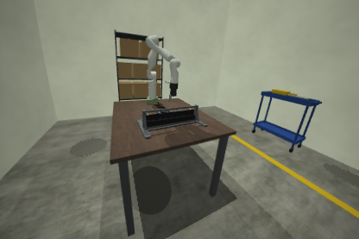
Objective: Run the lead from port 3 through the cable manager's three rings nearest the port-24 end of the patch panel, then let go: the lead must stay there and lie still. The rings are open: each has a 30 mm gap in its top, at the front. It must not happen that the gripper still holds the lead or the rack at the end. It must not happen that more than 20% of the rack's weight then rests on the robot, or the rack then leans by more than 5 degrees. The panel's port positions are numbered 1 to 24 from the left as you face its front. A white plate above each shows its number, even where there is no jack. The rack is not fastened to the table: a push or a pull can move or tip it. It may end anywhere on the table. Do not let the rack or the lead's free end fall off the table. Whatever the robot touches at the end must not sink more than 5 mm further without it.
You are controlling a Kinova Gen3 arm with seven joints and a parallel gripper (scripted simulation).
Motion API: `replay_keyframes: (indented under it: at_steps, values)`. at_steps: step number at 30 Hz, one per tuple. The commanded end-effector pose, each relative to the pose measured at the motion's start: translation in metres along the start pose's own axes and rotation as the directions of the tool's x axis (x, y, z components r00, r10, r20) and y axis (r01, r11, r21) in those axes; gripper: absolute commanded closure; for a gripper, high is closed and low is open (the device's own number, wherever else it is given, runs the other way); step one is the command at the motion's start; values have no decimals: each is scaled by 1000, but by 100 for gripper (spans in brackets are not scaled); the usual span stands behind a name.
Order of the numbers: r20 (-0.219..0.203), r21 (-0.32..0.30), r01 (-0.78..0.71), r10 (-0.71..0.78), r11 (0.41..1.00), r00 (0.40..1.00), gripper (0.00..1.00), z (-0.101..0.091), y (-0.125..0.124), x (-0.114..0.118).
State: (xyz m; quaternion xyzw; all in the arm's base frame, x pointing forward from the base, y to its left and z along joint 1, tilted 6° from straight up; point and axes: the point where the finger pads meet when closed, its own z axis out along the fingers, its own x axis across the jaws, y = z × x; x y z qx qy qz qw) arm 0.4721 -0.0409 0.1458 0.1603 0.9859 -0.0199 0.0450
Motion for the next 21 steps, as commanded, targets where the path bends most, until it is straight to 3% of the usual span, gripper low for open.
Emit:
replay_keyframes:
  at_steps: [1,7,8,21]
  values:
    - [11,-1,7,-7,1000,1000,100,-4,16,13]
    - [14,-3,1,-1,1000,1000,100,-5,20,16]
    - [15,-3,1,-1,1000,1000,33,-5,20,15]
    - [15,-3,1,-1,1000,1000,33,-5,20,15]
